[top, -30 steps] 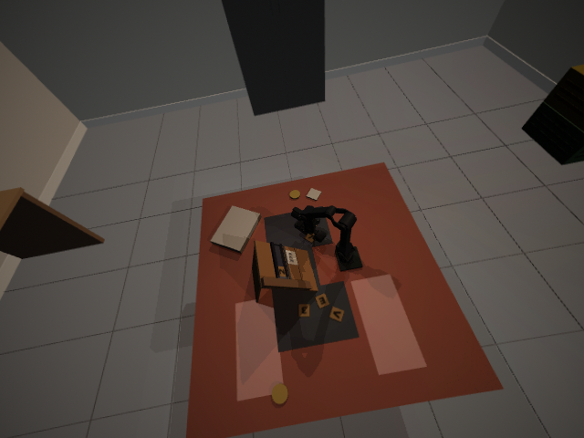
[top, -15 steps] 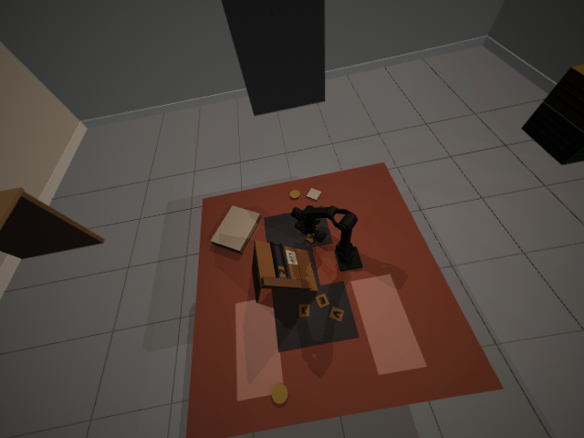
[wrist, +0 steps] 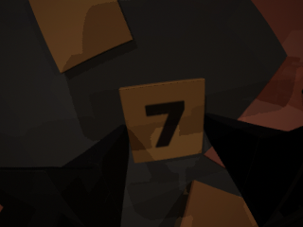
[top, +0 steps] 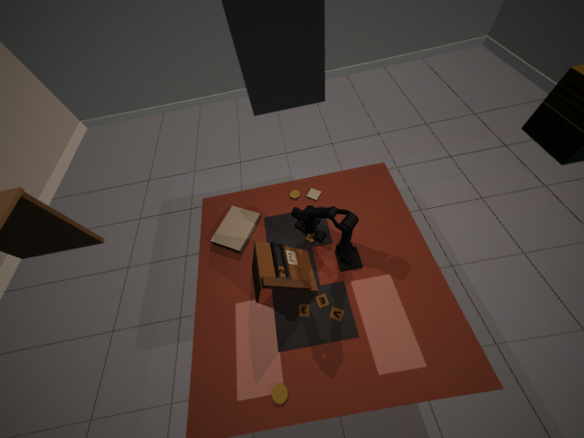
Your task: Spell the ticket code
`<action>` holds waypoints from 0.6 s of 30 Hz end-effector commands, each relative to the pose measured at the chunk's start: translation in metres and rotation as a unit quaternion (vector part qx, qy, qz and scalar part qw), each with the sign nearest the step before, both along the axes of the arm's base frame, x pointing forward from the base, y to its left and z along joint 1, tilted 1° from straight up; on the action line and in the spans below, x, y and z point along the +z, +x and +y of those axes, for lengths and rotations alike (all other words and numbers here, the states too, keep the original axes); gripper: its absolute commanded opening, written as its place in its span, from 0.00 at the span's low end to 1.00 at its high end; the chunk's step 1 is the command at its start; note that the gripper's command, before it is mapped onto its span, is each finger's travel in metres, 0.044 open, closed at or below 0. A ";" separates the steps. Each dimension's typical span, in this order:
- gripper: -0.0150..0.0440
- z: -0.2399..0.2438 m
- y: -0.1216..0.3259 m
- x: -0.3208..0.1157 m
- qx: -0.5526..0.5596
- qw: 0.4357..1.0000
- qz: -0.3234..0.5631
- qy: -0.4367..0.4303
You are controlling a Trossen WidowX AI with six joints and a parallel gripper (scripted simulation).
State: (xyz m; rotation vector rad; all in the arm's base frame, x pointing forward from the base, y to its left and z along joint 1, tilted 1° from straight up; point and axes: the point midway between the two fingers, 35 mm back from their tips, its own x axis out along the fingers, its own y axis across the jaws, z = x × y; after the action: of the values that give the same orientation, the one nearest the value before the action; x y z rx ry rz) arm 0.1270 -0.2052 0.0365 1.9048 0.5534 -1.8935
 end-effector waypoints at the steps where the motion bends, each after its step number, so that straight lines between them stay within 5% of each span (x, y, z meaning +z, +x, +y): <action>1: 0.25 -0.001 0.000 0.003 -0.003 1.000 0.000 -0.004; 18: 0.25 0.002 0.000 0.008 -0.003 1.000 0.000 -0.003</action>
State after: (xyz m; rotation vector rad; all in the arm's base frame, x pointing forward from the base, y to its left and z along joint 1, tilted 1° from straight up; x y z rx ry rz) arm 0.1265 -0.2023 0.0420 1.9048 0.5534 -1.8935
